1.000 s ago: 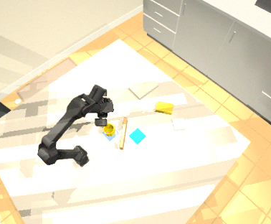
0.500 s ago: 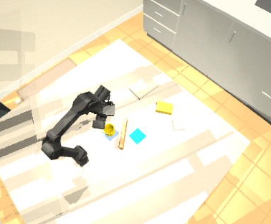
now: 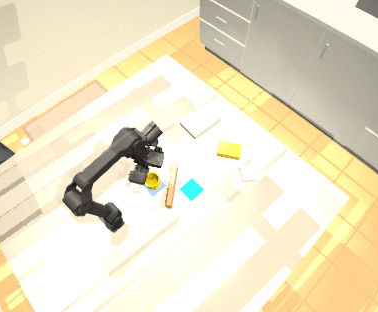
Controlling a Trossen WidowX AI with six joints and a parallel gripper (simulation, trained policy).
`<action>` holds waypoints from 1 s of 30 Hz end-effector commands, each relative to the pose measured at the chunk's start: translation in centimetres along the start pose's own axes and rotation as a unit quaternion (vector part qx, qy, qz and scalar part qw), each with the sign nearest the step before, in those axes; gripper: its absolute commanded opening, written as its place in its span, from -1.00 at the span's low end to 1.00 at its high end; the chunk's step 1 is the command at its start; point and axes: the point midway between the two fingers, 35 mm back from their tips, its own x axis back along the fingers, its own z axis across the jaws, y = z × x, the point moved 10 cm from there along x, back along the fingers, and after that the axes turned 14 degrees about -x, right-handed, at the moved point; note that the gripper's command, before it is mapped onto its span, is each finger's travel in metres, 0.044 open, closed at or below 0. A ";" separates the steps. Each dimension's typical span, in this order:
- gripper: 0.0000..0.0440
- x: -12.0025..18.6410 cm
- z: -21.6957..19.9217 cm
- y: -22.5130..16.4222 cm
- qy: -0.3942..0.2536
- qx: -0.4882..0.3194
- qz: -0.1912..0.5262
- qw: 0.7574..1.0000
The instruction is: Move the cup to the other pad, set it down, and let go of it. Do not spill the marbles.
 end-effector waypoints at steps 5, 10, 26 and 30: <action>-0.27 -1.5 0.1 0.5 -0.050 -0.022 0.001 0.999; -0.26 -2.5 0.1 0.6 -0.071 -0.035 0.000 0.997; -0.21 -6.2 0.0 0.8 -0.126 -0.064 -0.005 0.990; -0.19 -7.2 -0.1 0.8 -0.137 -0.068 -0.006 0.988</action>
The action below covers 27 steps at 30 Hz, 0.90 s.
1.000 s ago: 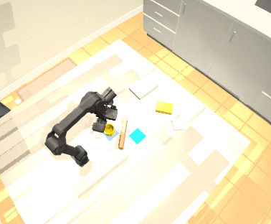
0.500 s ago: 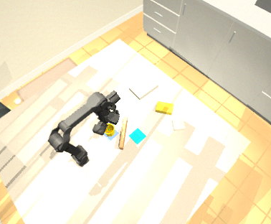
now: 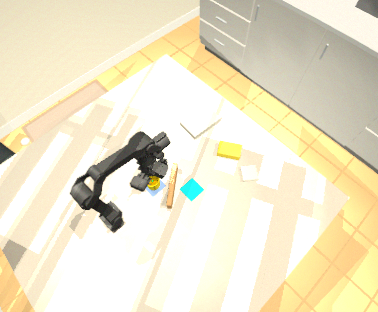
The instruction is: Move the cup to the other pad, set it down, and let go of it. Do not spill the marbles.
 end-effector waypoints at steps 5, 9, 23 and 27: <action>-0.17 -2.0 0.3 -0.1 -0.022 -0.007 -0.005 1.000; -0.16 -3.1 0.5 -0.2 -0.030 -0.007 -0.007 1.000; -0.15 -7.1 0.8 -0.4 -0.049 0.013 -0.011 0.999; -0.16 -8.4 0.8 -0.5 -0.053 0.026 -0.011 0.998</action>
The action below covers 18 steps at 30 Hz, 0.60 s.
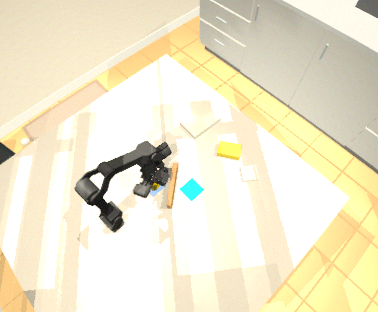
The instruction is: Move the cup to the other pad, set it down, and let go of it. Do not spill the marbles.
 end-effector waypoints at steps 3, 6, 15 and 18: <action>-0.20 -1.8 0.1 -0.2 -0.008 0.022 -0.001 1.000; -0.51 -2.3 0.2 -0.1 -0.004 0.033 -0.003 0.999; -0.97 -1.5 0.1 0.3 0.017 0.046 -0.008 0.999; -0.97 -0.9 0.1 0.5 0.026 0.042 -0.008 0.999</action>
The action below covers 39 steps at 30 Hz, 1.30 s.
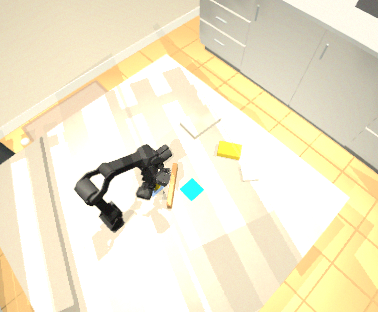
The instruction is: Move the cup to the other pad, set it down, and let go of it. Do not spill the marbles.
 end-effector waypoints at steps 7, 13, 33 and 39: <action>-0.96 2.2 -0.5 0.9 0.028 -0.022 -0.001 0.999; -0.95 4.0 -0.9 1.7 0.052 -0.049 0.000 0.997; -1.00 7.9 -1.3 6.8 0.132 -0.146 -0.025 0.980; -1.00 7.9 -0.9 8.7 0.151 -0.171 -0.037 0.973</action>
